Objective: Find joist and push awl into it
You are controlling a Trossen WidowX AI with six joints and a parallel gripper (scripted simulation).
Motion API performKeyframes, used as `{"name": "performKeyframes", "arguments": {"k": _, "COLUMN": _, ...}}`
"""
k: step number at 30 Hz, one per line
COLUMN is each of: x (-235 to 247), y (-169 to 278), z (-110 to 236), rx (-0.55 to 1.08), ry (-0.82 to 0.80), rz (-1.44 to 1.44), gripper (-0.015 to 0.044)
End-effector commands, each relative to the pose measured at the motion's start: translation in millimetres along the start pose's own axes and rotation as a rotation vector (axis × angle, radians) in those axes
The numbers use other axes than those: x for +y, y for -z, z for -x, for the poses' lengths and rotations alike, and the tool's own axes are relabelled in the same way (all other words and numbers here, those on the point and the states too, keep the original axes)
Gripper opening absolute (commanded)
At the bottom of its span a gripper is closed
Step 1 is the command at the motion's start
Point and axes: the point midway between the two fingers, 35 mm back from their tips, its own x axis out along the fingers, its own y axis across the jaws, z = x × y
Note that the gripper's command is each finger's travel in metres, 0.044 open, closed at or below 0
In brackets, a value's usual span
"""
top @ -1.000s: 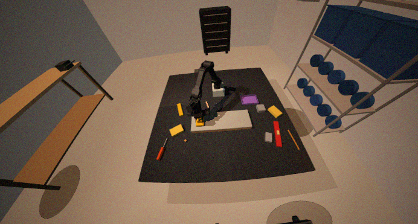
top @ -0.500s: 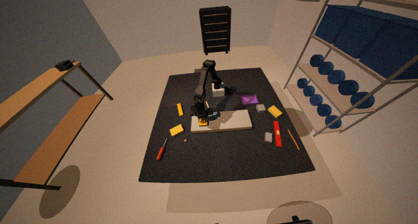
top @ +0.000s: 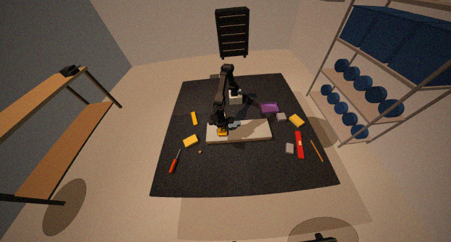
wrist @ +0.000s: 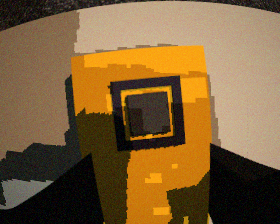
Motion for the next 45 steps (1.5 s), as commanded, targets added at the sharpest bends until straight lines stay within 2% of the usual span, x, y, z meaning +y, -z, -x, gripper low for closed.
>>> {"name": "performKeyframes", "arguments": {"k": 1, "x": 10, "y": 1, "z": -1, "rx": 0.001, "ry": -0.008, "rz": -0.002, "gripper": 0.0}}
{"name": "performKeyframes", "arguments": {"k": 45, "x": 92, "y": 0, "z": 0, "rx": 0.001, "ry": -0.016, "rz": -0.004, "gripper": 0.0}}
